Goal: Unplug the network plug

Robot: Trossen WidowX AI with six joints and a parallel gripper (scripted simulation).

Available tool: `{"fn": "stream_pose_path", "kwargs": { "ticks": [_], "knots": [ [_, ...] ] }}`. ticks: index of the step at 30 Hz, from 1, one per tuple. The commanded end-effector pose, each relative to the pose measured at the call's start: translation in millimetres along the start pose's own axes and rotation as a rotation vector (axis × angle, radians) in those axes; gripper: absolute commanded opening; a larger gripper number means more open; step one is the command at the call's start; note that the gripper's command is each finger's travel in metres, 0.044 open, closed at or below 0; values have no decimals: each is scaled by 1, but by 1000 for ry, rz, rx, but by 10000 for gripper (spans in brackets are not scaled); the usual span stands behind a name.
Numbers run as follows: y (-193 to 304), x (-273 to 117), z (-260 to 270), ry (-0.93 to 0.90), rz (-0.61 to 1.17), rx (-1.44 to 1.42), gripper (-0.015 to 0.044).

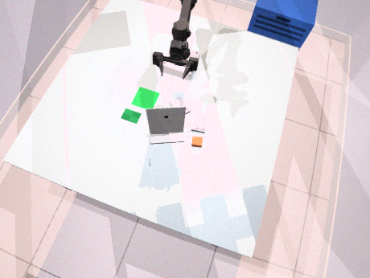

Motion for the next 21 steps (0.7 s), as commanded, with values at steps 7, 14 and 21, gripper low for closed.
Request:
{"fn": "stream_pose_path", "kwargs": {
  "ticks": [7,14,21],
  "knots": [
    [20,16,-13,-51,12,172,216],
    [47,28,-34,-114,41,396,156],
    [75,30,-55,-172,88,623,156]
  ]
}}
Point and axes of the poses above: the point midway between the two fingers, 35 mm back from their tips, its own x axis out along the fingers, its own z axis across the jaws, y = z × x, the point moved 6 cm from there along -x, back along the fingers, and after that the axes turned 8 degrees about x, right-handed, at the moved point
